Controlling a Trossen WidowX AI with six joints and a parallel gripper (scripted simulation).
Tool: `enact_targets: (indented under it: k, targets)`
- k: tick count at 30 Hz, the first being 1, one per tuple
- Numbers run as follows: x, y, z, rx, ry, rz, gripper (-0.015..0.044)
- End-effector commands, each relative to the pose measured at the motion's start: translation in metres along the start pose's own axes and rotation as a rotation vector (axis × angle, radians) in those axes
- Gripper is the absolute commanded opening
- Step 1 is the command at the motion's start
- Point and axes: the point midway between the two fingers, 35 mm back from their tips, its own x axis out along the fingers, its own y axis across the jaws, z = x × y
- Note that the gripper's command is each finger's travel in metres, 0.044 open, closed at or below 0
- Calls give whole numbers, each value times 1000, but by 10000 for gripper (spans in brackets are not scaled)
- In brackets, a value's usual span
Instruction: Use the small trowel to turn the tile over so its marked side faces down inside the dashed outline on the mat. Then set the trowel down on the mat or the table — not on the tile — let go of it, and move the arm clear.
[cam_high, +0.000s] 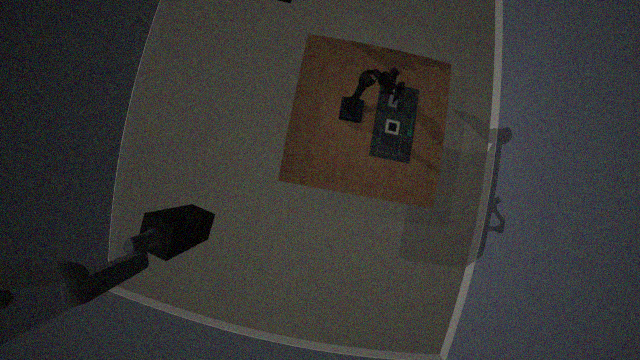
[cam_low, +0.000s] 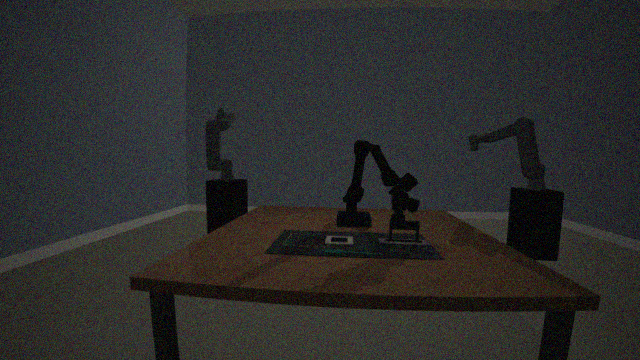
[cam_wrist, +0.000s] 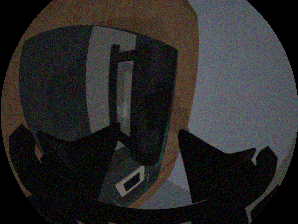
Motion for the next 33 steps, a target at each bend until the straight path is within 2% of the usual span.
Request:
enact_targets:
  k: [1, 22, 27, 33]
  targets:
    - [7, 1, 0, -9, -1, 5, 300]
    - [39, 2, -2, -26, -10, 8, 300]
    - [39, 2, -2, -26, -10, 8, 169]
    - [39, 2, -2, -26, -10, 8, 129]
